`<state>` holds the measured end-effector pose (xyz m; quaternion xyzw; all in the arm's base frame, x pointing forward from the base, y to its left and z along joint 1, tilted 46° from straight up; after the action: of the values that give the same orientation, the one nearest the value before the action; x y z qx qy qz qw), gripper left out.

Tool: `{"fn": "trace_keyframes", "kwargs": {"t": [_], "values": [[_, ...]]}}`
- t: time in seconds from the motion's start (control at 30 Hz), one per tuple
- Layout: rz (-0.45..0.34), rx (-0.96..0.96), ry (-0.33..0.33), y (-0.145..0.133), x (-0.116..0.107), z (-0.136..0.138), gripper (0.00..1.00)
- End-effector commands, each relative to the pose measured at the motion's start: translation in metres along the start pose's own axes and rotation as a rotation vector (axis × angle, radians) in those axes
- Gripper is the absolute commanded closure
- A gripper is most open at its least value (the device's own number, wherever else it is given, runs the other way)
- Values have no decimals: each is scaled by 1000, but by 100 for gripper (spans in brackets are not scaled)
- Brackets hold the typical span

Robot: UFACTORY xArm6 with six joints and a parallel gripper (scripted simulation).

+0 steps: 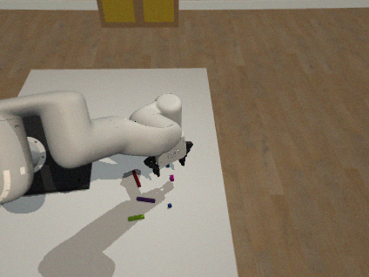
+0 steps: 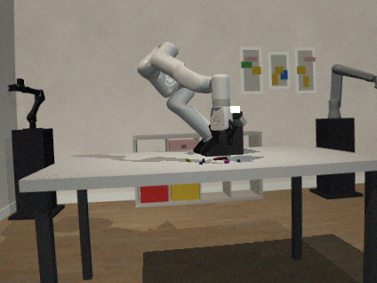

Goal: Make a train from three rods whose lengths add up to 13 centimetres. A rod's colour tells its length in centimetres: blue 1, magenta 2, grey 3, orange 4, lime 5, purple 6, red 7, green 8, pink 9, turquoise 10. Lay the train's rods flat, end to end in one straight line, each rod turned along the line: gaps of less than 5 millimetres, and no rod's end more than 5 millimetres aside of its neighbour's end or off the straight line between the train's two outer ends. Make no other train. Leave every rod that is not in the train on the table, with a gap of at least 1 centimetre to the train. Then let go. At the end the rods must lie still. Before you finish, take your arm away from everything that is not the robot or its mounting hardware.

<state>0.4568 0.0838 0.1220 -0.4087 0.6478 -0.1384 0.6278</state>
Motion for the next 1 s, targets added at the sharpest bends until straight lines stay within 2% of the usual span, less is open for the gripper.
{"fn": "trace_keyframes", "kwargs": {"t": [0.0,0.27,0.6,0.63,0.97], "values": [[-10,103,-6,3,-1,4,0],[-9,312,-7,10,-1,11,0],[-9,347,-7,11,-2,12,0],[-9,347,-7,11,-2,12,76],[-9,347,-7,11,-2,12,76]]}}
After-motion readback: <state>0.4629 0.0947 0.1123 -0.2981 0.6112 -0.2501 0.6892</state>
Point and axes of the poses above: the point where the finger pads meet when closed, its own x axis out along the fingers, its own z axis across the jaws, y = z × x, the point moved 10 cm from there along -x, back along the fingers, and after that the axes turned 9 degrees about x, right-handed, at the moved point
